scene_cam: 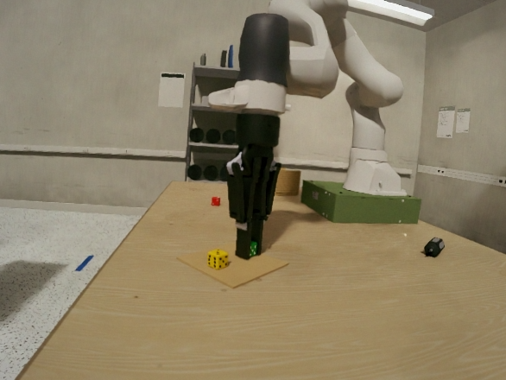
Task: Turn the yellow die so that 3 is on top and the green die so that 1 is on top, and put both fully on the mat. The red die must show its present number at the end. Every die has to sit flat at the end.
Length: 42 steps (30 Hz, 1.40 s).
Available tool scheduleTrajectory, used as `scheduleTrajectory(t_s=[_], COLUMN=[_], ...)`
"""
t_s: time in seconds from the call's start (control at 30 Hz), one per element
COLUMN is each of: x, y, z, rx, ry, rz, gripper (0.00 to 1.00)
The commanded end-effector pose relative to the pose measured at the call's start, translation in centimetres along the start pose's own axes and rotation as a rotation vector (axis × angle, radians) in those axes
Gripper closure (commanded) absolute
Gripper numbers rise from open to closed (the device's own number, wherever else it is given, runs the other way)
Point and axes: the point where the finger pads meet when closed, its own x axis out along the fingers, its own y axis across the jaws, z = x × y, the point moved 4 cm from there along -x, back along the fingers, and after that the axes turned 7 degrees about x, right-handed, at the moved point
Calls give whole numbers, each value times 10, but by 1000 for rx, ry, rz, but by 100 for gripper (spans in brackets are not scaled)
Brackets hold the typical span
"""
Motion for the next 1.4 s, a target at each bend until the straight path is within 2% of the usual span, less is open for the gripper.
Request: scheduleTrajectory(t_s=[0.0,0.27,0.77,1.2,1.37], x=[1,1,1,0,-10], y=[0,0,0,0,0], z=[1,1,1,1,1], rx=[3,3,3,3,3], ry=[0,0,0,0,0], rz=[-1,-1,-1,-1,-1], gripper=[79,79,68,68,68])
